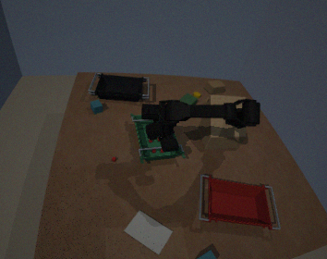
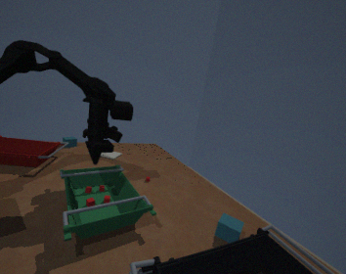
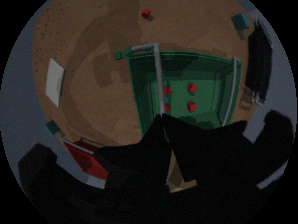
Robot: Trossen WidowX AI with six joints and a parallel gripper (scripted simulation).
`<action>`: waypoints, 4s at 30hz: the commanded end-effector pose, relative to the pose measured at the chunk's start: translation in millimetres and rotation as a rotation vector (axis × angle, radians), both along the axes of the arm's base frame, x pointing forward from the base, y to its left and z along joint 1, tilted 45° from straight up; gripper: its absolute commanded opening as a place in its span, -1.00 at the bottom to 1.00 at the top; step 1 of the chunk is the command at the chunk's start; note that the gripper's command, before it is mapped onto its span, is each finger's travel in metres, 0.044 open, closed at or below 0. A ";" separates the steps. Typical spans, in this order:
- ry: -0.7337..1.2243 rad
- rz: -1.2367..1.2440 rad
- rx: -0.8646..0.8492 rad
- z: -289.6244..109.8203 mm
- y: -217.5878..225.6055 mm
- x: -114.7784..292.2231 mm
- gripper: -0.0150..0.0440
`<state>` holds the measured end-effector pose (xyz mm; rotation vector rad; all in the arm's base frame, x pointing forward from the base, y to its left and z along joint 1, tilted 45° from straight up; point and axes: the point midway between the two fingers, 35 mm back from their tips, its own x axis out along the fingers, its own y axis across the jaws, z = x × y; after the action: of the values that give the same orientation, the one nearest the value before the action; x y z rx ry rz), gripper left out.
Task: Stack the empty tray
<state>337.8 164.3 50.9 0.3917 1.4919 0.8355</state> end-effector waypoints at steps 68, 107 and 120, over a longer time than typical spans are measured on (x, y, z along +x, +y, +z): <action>0.015 -0.017 -0.009 30.5 -32.8 14.0 0.58; -1.807 1.855 0.316 148.2 78.4 -322.0 1.00; -1.918 1.906 0.368 148.1 74.2 -336.6 1.00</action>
<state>2.4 239.0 199.3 -1.5246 -0.6039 1.8999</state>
